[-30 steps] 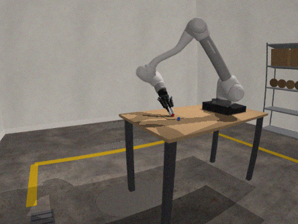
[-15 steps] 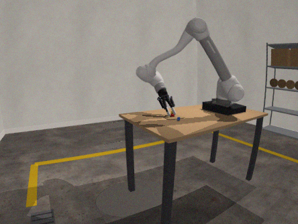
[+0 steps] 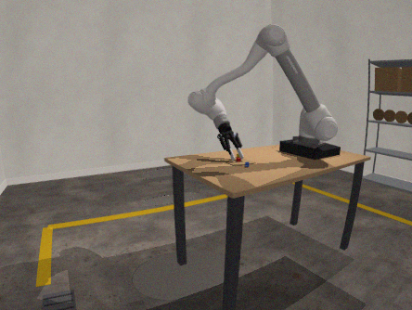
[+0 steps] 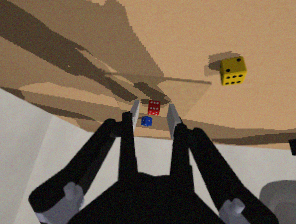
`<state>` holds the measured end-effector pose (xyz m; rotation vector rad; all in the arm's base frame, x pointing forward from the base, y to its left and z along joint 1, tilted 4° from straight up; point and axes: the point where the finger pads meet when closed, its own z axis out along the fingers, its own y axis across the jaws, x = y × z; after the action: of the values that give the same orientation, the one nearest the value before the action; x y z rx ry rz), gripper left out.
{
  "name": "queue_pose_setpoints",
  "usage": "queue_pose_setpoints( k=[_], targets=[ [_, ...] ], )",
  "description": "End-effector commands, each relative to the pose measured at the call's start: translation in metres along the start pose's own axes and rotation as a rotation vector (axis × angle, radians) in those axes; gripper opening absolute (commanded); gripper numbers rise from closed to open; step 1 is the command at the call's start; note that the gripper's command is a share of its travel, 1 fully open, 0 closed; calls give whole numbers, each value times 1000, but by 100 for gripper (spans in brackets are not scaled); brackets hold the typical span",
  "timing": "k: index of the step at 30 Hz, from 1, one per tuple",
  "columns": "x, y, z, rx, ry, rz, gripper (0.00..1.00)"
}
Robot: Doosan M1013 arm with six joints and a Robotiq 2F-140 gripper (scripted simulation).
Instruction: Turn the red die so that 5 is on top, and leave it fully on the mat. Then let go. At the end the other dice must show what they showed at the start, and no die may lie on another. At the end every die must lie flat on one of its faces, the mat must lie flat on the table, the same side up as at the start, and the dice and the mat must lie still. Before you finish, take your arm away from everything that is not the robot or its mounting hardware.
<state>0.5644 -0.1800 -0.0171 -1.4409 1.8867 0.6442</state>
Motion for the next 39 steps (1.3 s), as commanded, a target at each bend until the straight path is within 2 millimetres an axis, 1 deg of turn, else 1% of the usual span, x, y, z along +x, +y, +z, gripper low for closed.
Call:
queue_pose_setpoints(
  k=[1, 11, 26, 28, 34, 39],
  targets=[
    [0, 0, 0, 0, 0, 0, 33],
    [-5, 0, -5, 0, 0, 0, 33],
    [-38, 0, -38, 0, 0, 0, 33],
    [-38, 0, -38, 0, 0, 0, 33],
    [-47, 0, -47, 0, 0, 0, 33],
    [-49, 0, -49, 0, 0, 0, 33]
  ],
)
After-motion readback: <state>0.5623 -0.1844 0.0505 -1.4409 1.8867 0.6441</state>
